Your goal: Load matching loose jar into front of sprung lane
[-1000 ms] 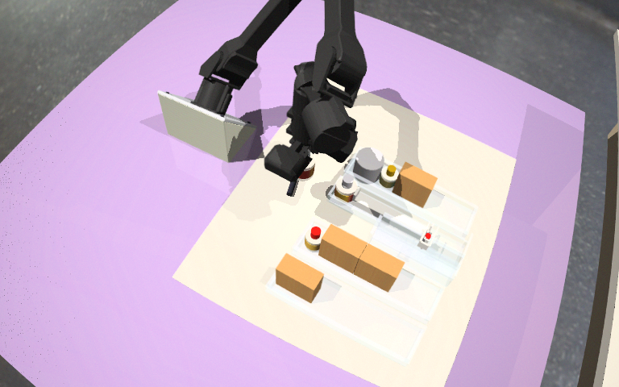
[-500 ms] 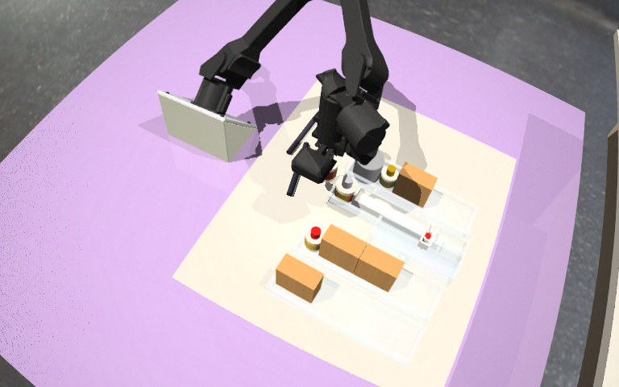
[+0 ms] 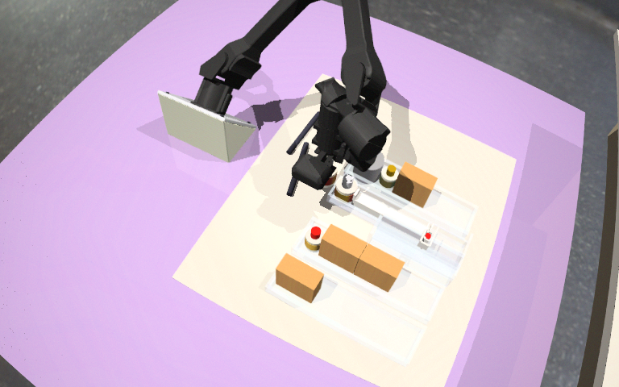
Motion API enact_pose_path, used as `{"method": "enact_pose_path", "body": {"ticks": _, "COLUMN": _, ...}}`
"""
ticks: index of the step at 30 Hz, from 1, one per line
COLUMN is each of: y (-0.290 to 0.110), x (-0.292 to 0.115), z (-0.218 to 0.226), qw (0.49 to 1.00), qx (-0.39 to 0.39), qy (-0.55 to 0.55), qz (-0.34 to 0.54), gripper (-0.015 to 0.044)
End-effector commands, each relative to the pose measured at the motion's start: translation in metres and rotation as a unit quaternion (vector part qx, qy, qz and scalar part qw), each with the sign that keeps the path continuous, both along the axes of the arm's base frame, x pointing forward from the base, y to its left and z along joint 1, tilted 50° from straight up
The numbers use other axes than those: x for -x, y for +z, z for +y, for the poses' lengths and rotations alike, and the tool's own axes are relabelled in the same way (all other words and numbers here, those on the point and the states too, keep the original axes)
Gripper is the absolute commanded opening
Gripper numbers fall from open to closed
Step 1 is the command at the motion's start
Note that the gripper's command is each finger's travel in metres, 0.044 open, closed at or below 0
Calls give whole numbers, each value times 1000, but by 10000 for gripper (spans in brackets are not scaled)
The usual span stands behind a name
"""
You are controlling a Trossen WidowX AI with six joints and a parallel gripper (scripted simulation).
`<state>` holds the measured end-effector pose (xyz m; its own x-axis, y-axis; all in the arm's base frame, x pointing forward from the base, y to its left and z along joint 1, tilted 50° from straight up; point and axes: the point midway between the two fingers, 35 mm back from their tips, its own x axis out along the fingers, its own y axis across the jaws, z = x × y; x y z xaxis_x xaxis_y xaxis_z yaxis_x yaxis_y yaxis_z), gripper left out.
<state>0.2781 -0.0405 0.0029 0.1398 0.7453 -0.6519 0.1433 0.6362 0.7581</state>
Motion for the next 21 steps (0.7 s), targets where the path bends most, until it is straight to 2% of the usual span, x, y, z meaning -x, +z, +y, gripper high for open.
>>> {"method": "enact_pose_path", "body": {"ticks": 1, "y": -1, "x": -2, "z": 0, "qw": 1000, "qx": -2, "qy": -2, "qz": 1, "gripper": 0}}
{"method": "enact_pose_path", "body": {"ticks": 21, "y": -1, "x": -11, "z": -2, "qw": 1000, "qx": -2, "qy": -2, "qz": 1, "gripper": 0}}
